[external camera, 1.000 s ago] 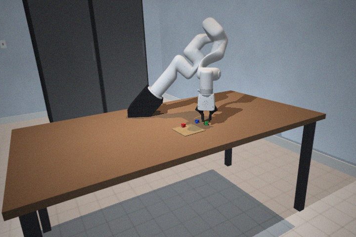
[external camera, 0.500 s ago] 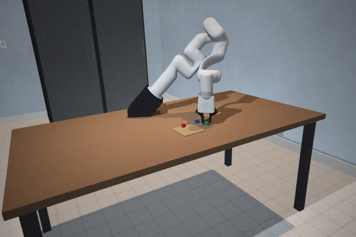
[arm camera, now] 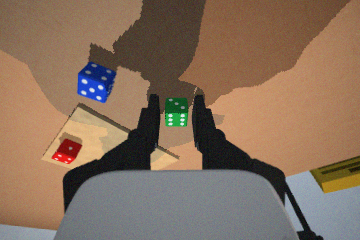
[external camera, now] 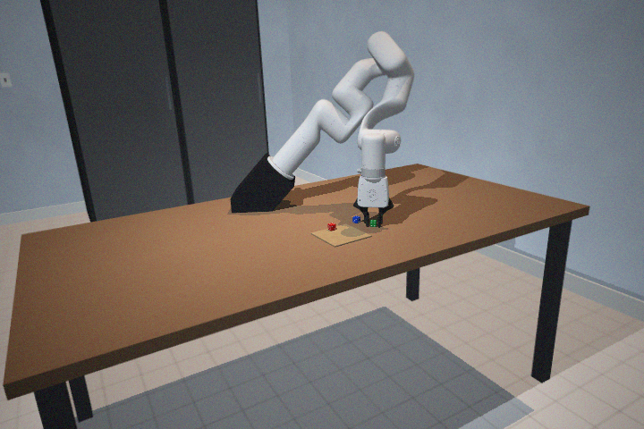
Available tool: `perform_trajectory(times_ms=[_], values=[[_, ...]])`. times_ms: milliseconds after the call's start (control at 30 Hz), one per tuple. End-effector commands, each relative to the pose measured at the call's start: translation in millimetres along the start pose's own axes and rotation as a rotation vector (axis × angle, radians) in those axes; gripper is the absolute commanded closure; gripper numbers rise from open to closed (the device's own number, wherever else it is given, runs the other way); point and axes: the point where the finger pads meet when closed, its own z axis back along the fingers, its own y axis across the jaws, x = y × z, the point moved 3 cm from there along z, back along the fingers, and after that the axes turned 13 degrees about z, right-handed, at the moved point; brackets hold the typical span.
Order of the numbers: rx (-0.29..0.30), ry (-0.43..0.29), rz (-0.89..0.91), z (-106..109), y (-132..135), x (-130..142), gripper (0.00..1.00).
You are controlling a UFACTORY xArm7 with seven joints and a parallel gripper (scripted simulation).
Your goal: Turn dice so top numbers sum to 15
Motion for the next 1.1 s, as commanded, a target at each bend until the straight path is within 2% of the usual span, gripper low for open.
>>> perform_trajectory(times_ms=[0, 1033, 1067], values=[[0.001, -0.003, -0.001, 0.7, 0.1, 1.1, 0.64], [0.001, -0.003, -0.001, 0.7, 0.1, 1.1, 0.64], [0.001, -0.003, -0.001, 0.7, 0.1, 1.1, 0.85]])
